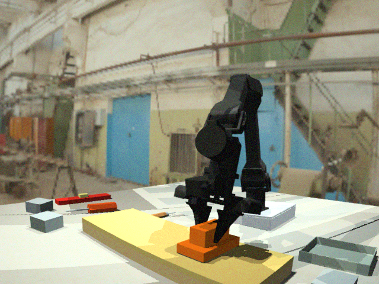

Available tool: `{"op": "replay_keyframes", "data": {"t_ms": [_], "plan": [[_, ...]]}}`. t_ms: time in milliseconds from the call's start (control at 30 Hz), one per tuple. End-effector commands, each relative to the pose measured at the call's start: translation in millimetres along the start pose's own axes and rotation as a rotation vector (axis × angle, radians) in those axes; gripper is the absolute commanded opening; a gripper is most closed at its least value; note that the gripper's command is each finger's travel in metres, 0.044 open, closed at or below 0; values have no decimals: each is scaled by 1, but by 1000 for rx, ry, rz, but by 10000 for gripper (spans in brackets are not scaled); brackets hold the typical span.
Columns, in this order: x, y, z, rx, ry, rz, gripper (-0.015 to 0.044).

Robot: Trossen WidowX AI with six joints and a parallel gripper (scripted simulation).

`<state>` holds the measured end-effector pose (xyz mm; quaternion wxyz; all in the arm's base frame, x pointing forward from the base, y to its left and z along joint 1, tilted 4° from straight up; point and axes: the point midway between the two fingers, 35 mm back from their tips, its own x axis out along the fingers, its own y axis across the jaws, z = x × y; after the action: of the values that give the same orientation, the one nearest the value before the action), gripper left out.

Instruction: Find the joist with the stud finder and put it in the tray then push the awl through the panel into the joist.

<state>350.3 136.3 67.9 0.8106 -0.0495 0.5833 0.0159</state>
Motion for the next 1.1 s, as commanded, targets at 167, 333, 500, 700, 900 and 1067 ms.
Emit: {"op": "replay_keyframes", "data": {"t_ms": [167, 333, 500, 700, 900, 1067], "plan": [[0, 35, 0, 2, 1, 5, 0], [0, 51, 0, 2, 1, 7, 0], [0, 68, 0, 3, 1, 8, 0], [-1, 88, 0, 3, 1, 10, 0], [-1, 99, 0, 3, 1, 11, 0], [-2, 94, 0, -1, 0, 9, 0]]}}
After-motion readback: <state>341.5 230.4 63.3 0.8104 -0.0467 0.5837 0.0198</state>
